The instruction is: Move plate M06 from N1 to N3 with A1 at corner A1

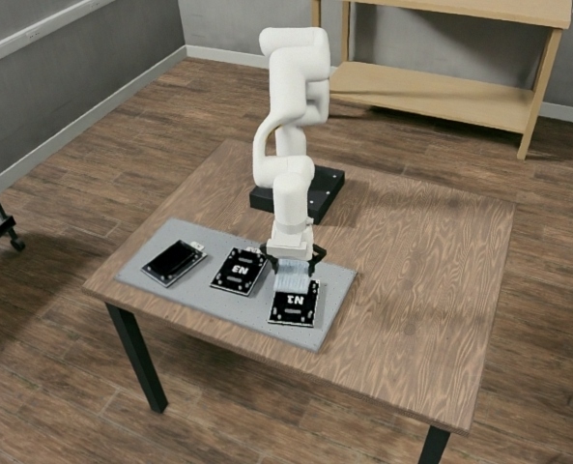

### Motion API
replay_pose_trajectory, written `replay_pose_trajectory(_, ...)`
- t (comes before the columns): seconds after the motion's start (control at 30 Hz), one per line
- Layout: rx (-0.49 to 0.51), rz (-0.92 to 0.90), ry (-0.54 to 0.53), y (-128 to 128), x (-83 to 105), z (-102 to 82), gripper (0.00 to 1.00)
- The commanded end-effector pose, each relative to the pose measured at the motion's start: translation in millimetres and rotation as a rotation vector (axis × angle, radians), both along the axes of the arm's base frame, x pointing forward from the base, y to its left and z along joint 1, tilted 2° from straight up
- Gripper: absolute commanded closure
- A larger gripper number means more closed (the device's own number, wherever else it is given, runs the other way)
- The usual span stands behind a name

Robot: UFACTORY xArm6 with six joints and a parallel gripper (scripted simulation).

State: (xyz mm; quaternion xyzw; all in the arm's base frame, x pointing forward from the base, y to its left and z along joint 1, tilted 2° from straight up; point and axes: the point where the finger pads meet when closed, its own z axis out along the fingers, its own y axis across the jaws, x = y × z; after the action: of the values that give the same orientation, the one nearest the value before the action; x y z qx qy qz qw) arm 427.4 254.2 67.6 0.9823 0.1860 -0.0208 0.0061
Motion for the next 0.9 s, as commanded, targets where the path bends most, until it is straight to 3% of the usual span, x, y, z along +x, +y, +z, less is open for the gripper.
replay_pose_trajectory(0.0, 0.001, -0.066, -0.007, -9, 0.7, 2.7, 1.0)
replay_pose_trajectory(0.2, -0.004, -0.199, -0.009, -29, -1.5, 3.1, 1.0)
replay_pose_trajectory(0.87, -0.005, -0.2, -0.009, -119, -11.6, 5.0, 1.0)
